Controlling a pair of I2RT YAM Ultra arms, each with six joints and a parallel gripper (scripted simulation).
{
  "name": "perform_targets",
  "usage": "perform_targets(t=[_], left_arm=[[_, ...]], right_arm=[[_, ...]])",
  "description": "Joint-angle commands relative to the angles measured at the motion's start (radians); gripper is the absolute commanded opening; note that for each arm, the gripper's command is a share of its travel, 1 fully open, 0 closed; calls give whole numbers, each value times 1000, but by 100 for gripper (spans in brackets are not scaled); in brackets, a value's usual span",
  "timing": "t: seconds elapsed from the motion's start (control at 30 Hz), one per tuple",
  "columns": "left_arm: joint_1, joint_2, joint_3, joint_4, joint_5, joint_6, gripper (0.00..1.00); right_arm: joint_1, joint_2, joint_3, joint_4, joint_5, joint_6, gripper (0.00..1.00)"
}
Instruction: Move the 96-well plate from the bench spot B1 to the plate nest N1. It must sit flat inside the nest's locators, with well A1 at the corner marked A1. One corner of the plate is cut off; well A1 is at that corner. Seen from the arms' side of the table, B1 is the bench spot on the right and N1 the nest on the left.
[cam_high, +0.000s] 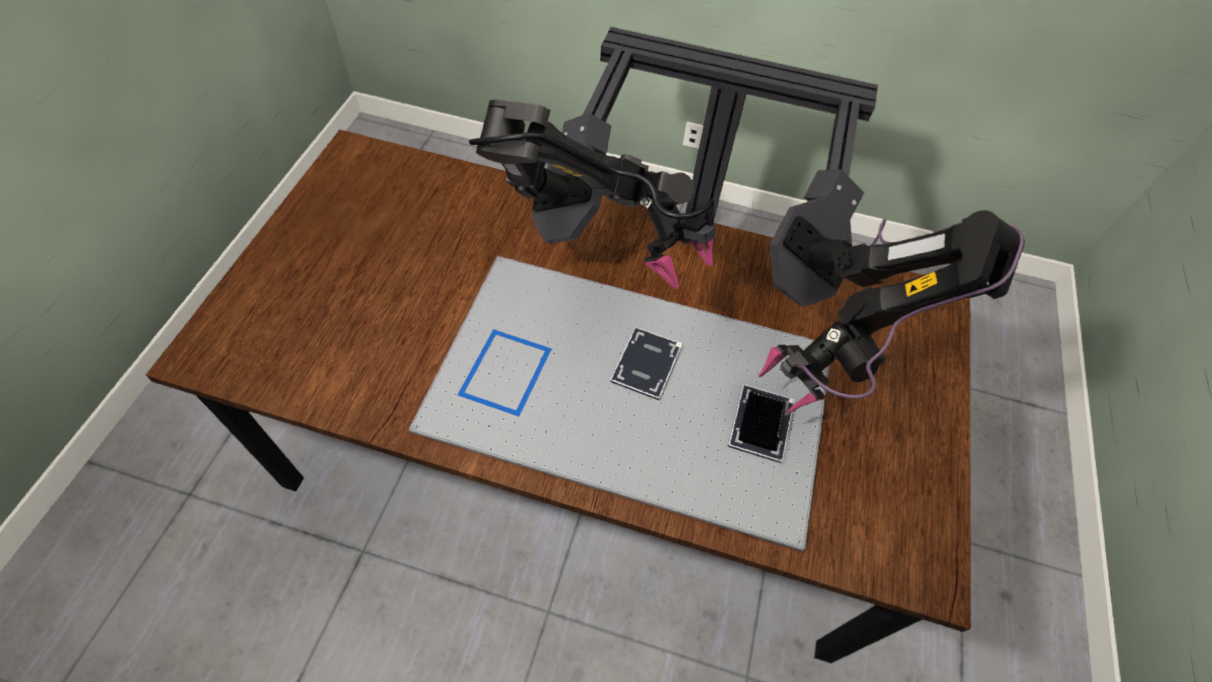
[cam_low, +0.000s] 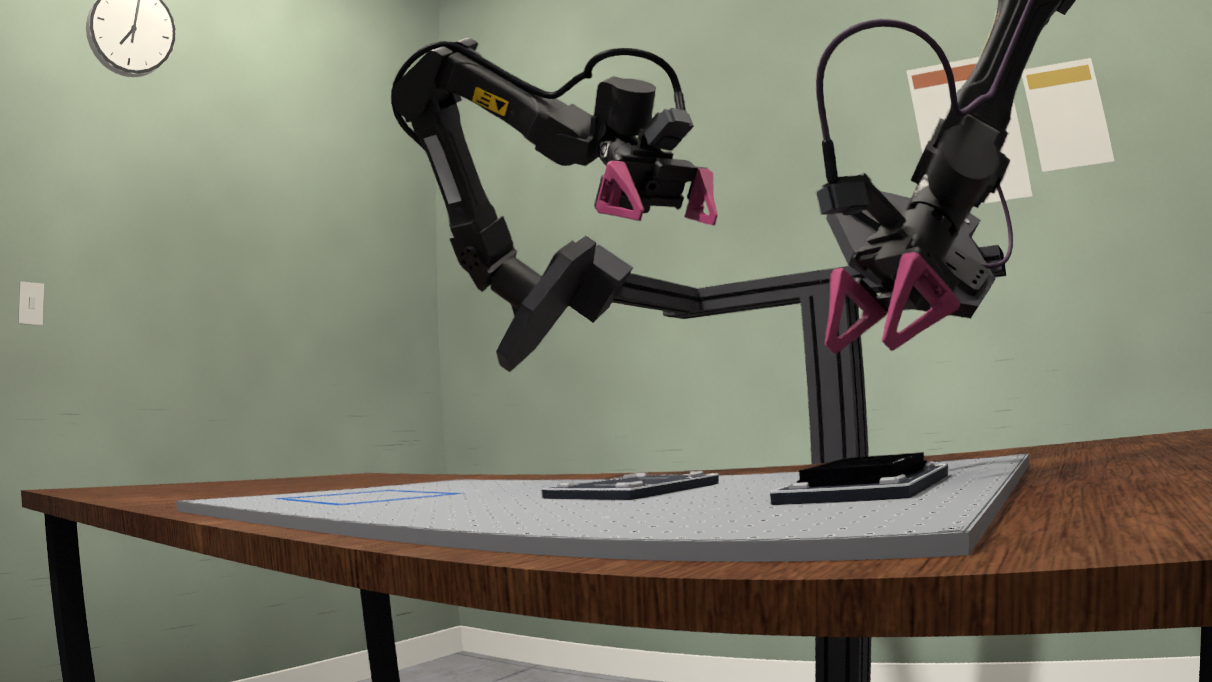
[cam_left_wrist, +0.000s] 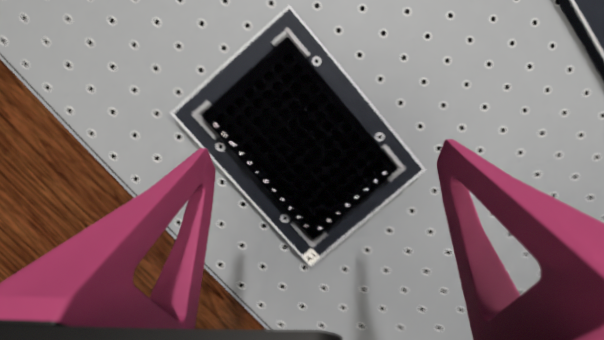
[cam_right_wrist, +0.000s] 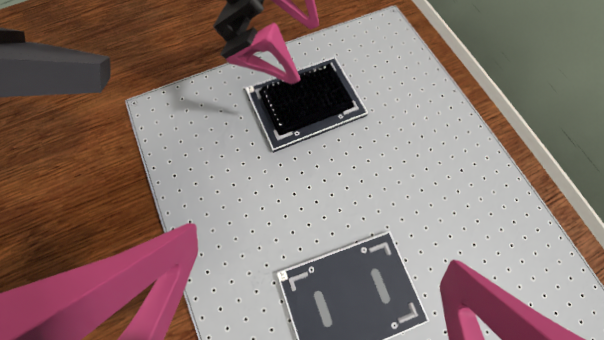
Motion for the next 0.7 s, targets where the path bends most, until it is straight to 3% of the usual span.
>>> perform_targets(t=[0.0,0.67], left_arm=[[46,15,8,23,162,104,100],[68,25,7,21,179,104,100]], right_arm=[[16,-25,33,15,1,2,100],[16,-25,33,15,1,2,100]])
